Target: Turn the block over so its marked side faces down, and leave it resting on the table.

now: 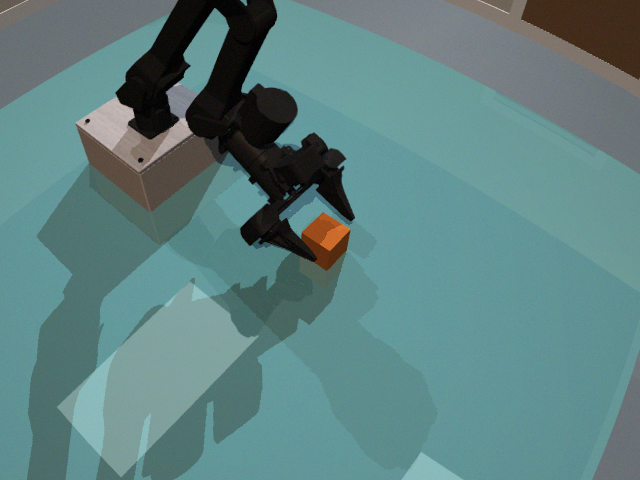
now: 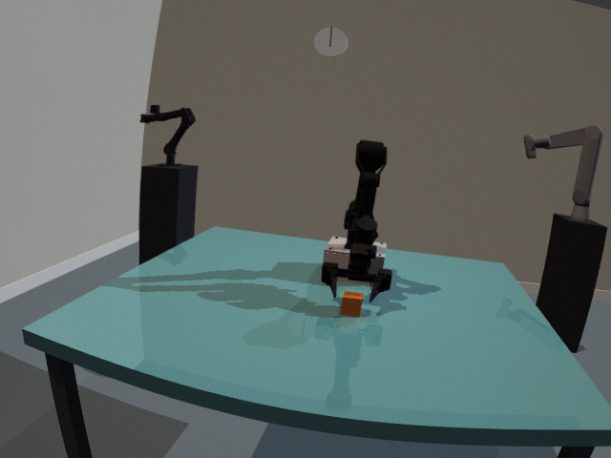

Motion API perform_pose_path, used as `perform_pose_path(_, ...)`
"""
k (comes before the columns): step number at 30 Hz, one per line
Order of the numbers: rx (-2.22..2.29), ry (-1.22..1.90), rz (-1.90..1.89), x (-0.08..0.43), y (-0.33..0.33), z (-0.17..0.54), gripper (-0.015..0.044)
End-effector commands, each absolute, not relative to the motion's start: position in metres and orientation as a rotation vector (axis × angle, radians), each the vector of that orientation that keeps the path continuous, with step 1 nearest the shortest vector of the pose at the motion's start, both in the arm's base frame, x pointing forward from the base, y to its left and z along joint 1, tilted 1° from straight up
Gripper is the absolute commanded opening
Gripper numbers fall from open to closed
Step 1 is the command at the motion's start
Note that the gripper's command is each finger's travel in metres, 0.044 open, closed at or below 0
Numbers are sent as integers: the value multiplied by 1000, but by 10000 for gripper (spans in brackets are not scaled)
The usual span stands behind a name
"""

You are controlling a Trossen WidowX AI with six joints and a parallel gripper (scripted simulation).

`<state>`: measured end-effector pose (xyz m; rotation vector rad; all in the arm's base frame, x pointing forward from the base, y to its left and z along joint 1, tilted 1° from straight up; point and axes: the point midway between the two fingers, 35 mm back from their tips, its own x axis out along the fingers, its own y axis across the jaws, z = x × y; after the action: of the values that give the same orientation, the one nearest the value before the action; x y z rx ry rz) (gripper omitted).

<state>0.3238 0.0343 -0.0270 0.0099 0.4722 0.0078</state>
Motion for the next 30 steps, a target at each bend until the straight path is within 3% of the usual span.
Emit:
perform_pose_path(1,5,473,4,323,34,-27,440)
perform_pose_path(13,1,735,8,337,37,-11,440)
perform_pose_path(21,6,963,5,305,33,37,440)
perform_pose_path(30,6,971,5,303,33,39,440)
